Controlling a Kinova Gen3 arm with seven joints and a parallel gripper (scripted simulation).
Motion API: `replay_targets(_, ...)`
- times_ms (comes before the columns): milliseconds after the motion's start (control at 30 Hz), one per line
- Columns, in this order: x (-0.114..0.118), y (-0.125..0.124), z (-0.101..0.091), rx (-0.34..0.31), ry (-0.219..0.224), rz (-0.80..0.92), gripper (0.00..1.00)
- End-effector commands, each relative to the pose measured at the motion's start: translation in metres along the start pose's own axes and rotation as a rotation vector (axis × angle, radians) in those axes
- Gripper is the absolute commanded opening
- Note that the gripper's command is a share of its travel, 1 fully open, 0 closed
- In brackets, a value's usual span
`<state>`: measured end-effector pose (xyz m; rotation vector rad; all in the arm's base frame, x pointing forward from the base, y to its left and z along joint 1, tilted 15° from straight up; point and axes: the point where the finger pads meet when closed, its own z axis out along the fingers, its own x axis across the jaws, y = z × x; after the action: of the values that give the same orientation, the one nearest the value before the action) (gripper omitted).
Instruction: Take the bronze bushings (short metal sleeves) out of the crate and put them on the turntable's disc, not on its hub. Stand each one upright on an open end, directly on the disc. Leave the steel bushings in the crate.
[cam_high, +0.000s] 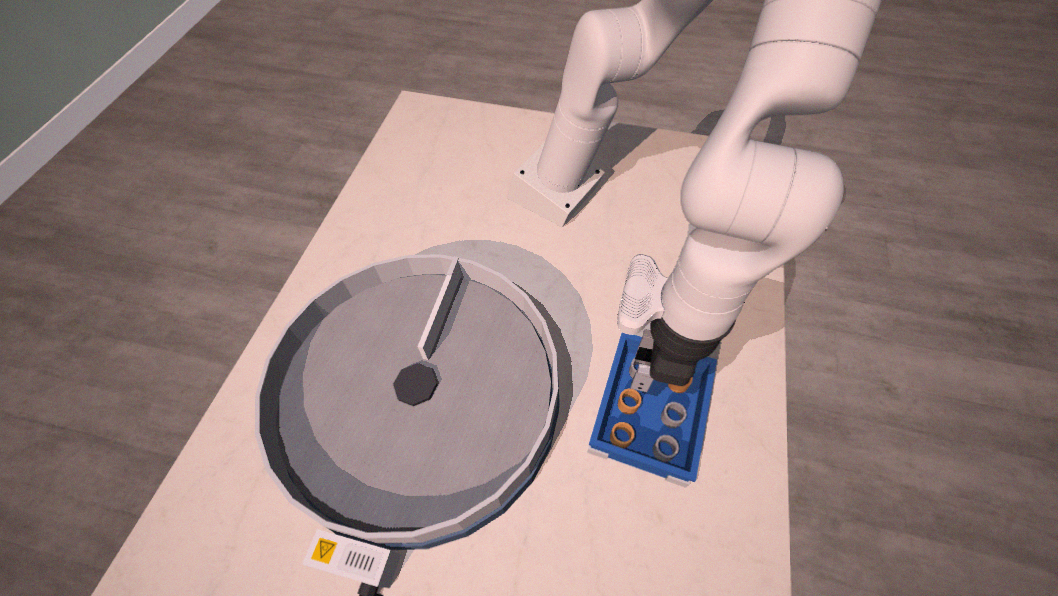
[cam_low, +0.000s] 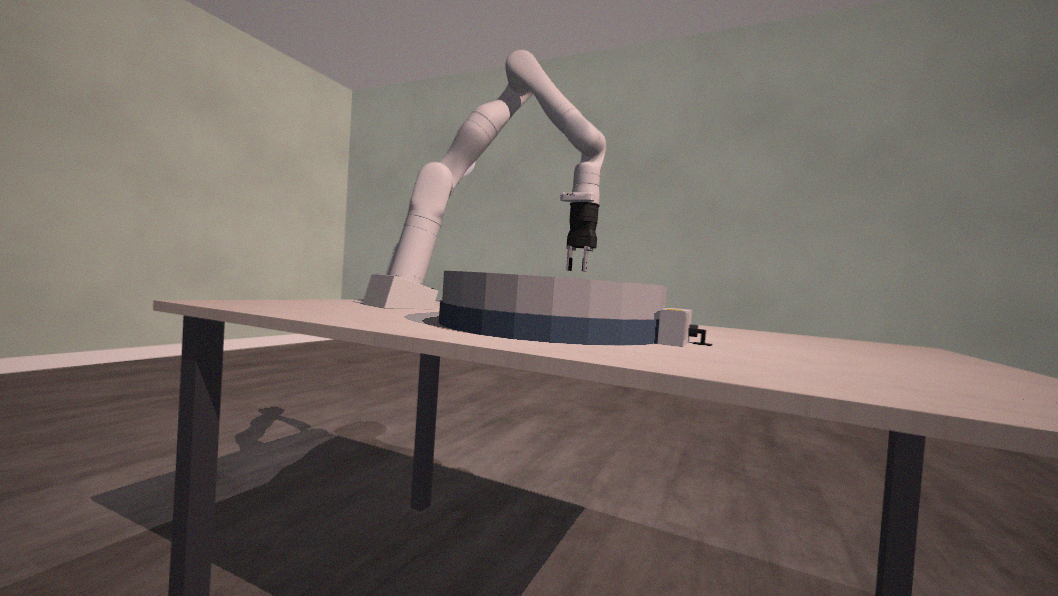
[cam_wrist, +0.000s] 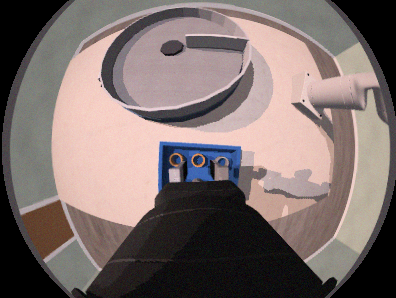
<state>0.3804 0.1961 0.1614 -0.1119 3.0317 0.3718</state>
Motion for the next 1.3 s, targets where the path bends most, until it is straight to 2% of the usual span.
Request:
replay_targets(0, -0.001, 0.0, -0.001, -0.001, -0.002, 0.0, 0.76)
replay_targets(400, -0.001, 0.0, 0.004, -0.001, -0.002, 0.0, 0.76)
replay_targets(533, -0.001, 0.0, 0.017, -0.001, -0.002, 0.0, 0.76)
replay_targets(600, -0.001, 0.0, 0.017, -0.001, -0.002, 0.0, 0.76)
replay_targets(967, -0.001, 0.001, 0.064, -0.001, -0.002, 0.0, 0.76)
replay_targets(1267, -0.001, 0.001, 0.072, -0.001, -0.002, 0.0, 0.76)
